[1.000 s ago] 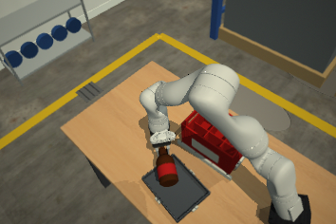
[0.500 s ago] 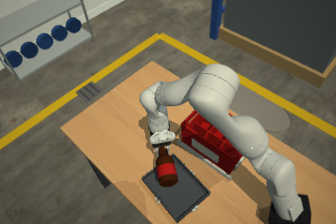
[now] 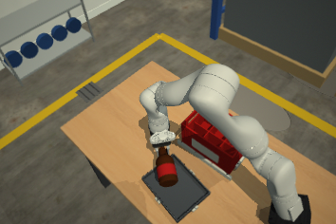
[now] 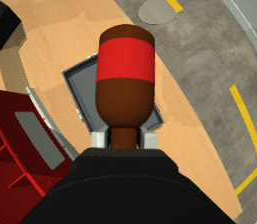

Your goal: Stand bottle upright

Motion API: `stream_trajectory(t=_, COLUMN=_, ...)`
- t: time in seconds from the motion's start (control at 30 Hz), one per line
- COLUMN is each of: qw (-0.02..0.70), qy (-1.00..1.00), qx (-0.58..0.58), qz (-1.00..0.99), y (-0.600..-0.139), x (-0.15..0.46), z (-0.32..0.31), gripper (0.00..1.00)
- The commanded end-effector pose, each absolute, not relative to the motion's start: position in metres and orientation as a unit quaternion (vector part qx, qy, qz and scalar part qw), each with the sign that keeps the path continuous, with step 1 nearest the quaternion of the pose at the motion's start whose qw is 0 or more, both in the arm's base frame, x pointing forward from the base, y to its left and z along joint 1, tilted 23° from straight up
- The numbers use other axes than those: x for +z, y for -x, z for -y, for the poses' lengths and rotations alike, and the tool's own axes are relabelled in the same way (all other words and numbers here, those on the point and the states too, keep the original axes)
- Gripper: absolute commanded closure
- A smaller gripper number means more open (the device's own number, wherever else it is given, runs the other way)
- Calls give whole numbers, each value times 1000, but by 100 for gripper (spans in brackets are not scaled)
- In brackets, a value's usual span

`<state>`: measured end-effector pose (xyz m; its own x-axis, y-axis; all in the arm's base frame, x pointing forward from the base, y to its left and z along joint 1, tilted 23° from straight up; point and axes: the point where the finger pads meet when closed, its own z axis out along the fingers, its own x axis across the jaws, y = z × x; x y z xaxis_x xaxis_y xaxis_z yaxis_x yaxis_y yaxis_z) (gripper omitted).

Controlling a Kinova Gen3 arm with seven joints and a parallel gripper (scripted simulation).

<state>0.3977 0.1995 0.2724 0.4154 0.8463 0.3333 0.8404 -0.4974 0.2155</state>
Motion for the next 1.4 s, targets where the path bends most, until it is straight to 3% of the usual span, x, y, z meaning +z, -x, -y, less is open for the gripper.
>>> stream_trajectory(t=0.0, qw=6, qy=-844, qx=201, qz=-497, y=-396, x=271, z=-200, gripper=100)
stream_trajectory(t=1.37, qw=60, qy=-843, qx=230, qz=-483, y=-395, x=269, z=-199, gripper=100)
